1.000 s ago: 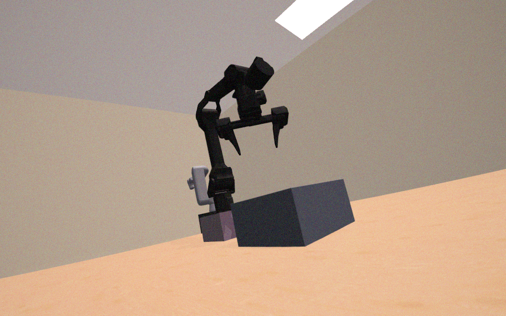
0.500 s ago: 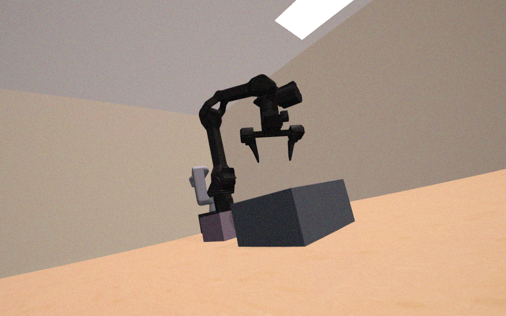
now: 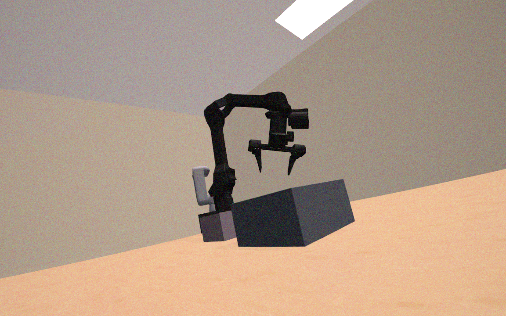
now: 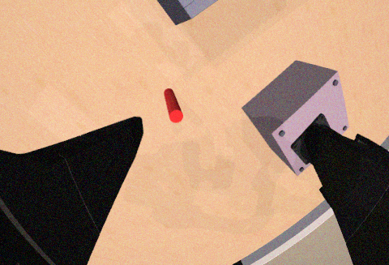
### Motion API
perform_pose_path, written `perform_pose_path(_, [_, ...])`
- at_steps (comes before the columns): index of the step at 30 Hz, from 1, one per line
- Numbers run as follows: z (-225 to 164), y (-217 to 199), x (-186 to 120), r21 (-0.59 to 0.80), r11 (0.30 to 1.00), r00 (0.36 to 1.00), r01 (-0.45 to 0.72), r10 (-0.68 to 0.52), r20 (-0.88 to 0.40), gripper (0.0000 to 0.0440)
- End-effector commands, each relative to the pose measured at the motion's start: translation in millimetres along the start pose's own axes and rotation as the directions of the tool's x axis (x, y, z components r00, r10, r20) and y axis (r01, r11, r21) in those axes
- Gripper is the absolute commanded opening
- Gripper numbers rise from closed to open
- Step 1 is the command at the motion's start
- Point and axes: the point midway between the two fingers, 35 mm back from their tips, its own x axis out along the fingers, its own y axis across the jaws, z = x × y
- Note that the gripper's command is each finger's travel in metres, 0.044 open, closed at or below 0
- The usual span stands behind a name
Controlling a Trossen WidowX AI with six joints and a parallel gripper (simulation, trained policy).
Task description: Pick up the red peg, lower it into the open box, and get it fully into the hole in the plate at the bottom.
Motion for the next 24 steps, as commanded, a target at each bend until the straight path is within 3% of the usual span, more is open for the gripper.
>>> perform_pose_path(1, [-17,2,11,-0.008,0.999,0.999,0.046,-0.046,-0.011,0.044])
perform_pose_path(24, [-35,34,92,-0.083,0.995,0.997,0.046,-0.041,0.061,0.044])
